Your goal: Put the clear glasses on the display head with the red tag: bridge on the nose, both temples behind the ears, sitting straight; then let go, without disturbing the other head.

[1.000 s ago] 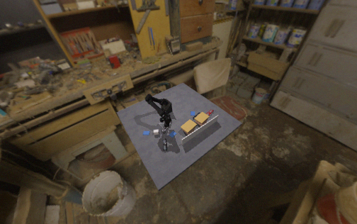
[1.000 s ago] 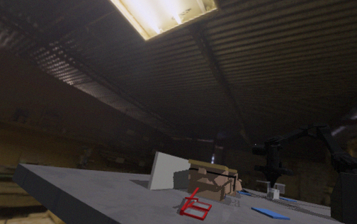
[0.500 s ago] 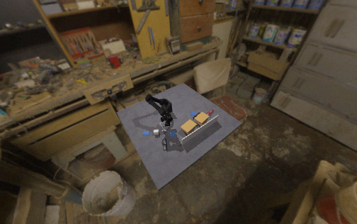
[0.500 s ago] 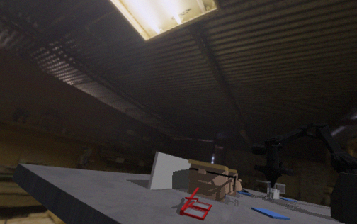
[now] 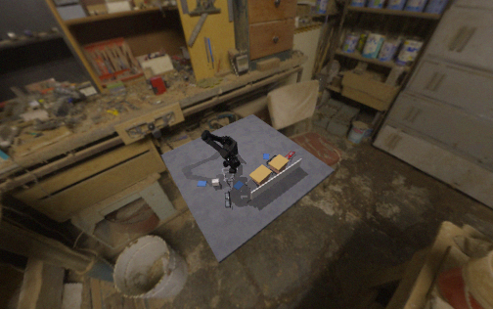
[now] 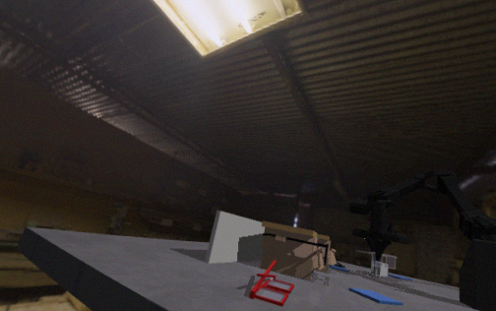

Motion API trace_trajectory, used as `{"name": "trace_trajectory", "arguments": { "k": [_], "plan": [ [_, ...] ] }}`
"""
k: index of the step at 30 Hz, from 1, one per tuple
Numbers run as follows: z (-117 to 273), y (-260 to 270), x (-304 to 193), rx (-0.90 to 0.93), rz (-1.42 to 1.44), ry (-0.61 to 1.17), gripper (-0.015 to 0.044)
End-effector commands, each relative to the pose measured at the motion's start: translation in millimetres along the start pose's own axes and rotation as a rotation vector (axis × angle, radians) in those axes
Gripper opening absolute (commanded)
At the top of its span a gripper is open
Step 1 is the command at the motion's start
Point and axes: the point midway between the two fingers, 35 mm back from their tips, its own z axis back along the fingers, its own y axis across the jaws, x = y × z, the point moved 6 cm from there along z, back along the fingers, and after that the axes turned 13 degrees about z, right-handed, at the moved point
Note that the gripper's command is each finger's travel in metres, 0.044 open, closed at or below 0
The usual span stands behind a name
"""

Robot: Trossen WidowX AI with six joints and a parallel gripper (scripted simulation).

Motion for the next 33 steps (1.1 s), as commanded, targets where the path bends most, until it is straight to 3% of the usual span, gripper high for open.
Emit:
{"name": "trace_trajectory", "arguments": {
  "k": [1, 33],
  "plan": [
    [-0.6, -1.8, -5.5, -0.002, 0.004, 0.000, 0.0000],
    [-0.6, -2.1, -25.4, -0.002, 0.004, 0.001, 0.0000]
  ]
}}
